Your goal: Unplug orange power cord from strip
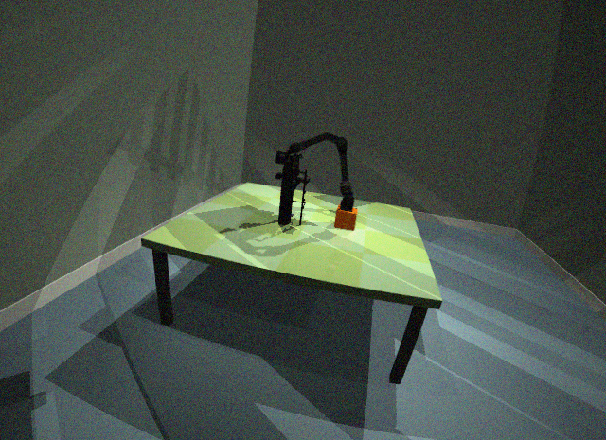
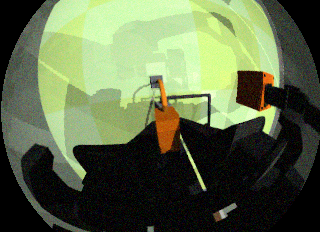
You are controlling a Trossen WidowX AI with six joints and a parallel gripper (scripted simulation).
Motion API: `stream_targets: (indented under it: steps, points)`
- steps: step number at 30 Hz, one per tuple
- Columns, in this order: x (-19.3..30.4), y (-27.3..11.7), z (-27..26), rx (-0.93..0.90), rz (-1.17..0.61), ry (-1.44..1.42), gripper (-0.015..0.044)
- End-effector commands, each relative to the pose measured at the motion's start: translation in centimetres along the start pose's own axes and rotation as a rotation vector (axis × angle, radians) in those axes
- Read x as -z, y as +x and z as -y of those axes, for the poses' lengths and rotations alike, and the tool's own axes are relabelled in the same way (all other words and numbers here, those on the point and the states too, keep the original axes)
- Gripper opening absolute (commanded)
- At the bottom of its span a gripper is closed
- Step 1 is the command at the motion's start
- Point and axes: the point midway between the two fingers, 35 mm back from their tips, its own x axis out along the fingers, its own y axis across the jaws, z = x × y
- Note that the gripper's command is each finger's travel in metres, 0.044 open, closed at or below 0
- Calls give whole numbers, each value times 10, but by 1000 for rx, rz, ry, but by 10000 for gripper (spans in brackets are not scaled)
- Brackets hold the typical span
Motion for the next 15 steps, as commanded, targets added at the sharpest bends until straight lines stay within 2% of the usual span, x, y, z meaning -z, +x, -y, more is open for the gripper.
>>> stream_targets:
  steps: [1,5,15]
  points:
    - [0,0,-1,-4,0,-1,41]
    - [0,0,-1,-4,0,-1,0]
    - [-14,0,-2,-4,0,0,0]
